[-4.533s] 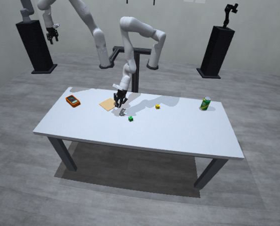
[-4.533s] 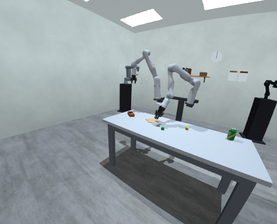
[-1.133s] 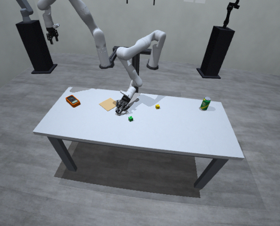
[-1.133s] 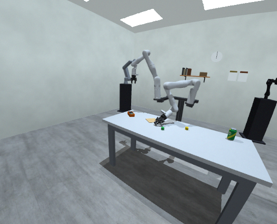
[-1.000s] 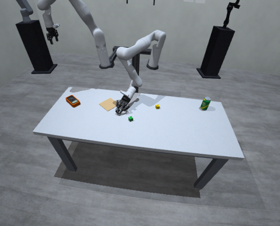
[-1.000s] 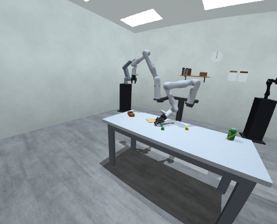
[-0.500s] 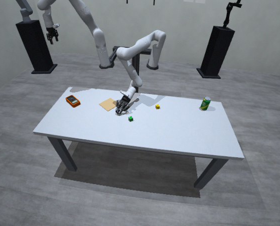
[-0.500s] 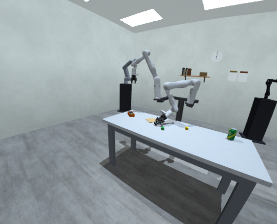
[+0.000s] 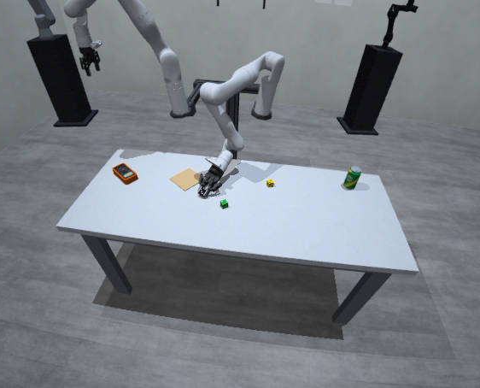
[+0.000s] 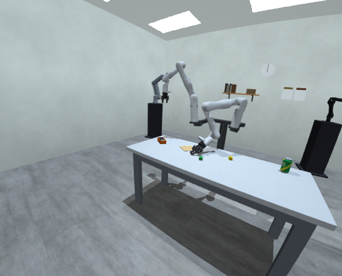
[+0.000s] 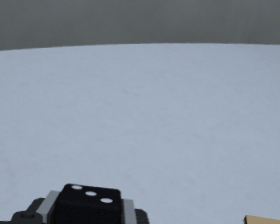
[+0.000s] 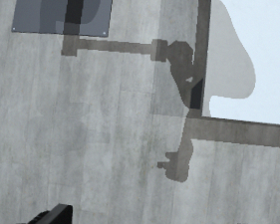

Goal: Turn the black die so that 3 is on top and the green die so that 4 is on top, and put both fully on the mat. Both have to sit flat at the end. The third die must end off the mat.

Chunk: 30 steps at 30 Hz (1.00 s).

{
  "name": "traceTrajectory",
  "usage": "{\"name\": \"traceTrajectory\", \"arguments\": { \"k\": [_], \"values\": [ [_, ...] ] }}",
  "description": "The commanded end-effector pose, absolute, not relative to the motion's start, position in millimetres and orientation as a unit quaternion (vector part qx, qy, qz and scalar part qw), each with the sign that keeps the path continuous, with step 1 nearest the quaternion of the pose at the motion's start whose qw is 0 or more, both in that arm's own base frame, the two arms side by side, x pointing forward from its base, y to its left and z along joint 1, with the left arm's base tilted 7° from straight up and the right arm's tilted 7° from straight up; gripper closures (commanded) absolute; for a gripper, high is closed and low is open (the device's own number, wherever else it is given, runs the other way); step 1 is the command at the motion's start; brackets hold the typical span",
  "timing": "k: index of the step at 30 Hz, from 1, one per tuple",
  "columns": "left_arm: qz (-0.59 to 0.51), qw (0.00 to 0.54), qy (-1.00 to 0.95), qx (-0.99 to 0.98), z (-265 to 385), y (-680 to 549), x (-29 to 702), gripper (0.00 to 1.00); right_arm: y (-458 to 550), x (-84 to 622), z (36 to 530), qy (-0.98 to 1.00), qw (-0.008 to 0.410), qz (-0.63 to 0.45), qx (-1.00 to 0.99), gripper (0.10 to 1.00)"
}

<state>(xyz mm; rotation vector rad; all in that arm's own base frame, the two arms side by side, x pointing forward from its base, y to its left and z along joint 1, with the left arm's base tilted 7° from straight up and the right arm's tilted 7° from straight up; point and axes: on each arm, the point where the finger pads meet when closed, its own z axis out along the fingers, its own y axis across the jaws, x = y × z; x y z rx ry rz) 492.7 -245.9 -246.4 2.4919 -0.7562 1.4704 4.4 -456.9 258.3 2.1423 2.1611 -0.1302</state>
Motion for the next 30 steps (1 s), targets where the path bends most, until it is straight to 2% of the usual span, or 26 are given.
{"name": "traceTrajectory", "arguments": {
  "k": [1, 24, 25, 29, 30],
  "values": [
    [0.491, 0.076, -0.252, 0.83, -246.5, -246.3, 493.4, 0.665, -457.2, 4.4, 259.0, 0.709, 0.049, -0.043, 0.703, 0.099],
    [0.491, 0.076, -0.252, 0.83, -247.2, -246.2, 493.4, 0.665, -457.2, 4.4, 259.0, 0.709, 0.049, -0.043, 0.703, 0.099],
    [0.491, 0.076, -0.252, 0.83, -247.2, -246.2, 493.4, 0.629, -457.2, 4.4, 259.0, 0.709, 0.049, -0.043, 0.703, 0.099],
    [0.491, 0.076, -0.252, 0.83, -247.2, -246.2, 493.4, 0.629, -457.2, 4.4, 259.0, 0.709, 0.049, -0.043, 0.703, 0.099],
    [0.491, 0.076, -0.252, 0.83, -247.2, -246.2, 493.4, 0.593, -457.2, 4.4, 259.0, 0.709, 0.049, -0.043, 0.703, 0.099]
  ]
}}
